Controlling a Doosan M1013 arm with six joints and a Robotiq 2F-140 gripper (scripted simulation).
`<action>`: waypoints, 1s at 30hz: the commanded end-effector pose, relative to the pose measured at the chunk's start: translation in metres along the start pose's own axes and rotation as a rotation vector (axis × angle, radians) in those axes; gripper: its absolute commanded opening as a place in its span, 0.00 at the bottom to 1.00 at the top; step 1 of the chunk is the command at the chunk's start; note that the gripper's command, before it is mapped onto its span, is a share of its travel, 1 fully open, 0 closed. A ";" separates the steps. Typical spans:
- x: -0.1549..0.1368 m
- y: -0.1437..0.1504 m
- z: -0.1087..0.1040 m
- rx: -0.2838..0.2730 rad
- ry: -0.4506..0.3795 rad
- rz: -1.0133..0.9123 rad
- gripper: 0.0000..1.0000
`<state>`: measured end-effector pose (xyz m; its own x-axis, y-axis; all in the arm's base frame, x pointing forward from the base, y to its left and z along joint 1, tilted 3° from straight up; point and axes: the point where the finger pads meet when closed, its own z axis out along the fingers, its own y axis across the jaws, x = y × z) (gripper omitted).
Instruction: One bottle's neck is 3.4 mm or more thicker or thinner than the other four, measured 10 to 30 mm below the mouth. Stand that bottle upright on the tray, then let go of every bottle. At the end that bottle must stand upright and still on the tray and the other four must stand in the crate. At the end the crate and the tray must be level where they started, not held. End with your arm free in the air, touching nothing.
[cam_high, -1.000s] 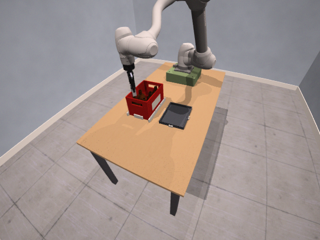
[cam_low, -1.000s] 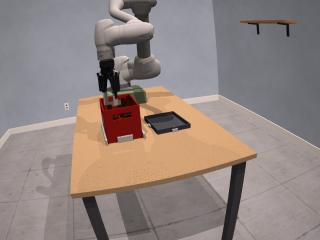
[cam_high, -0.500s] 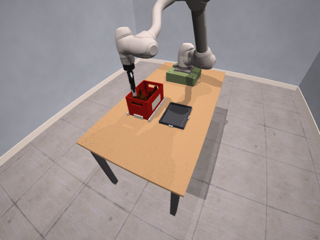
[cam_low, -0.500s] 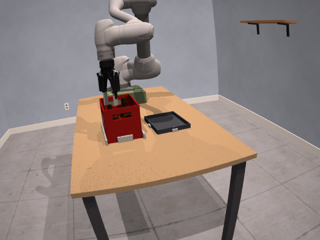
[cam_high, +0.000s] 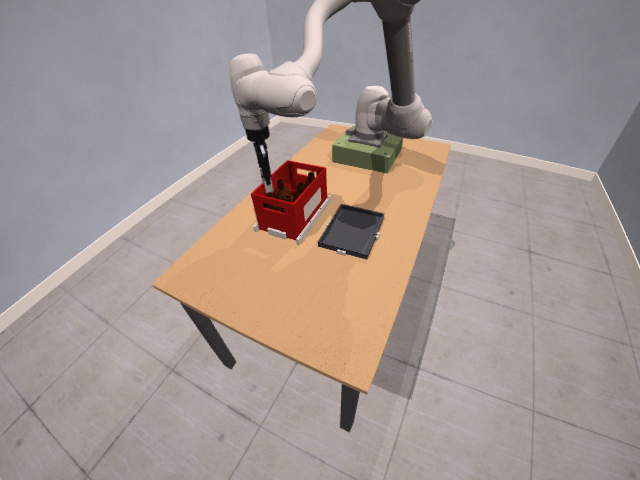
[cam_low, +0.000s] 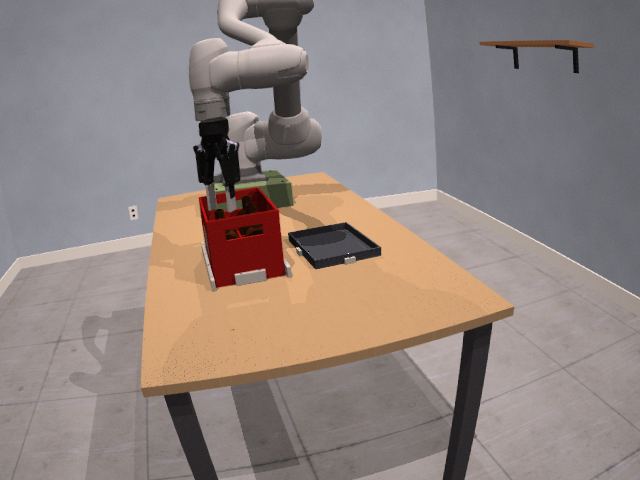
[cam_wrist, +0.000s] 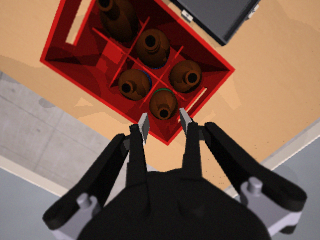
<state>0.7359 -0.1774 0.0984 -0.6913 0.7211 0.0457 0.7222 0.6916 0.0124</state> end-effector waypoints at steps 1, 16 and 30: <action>-0.002 -0.004 0.003 0.002 0.000 -0.002 0.38; -0.002 -0.004 0.003 0.002 0.000 -0.002 0.38; -0.002 -0.004 0.011 0.002 0.000 -0.002 0.38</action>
<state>0.7360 -0.1775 0.0929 -0.6912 0.7213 0.0447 0.7223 0.6914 0.0128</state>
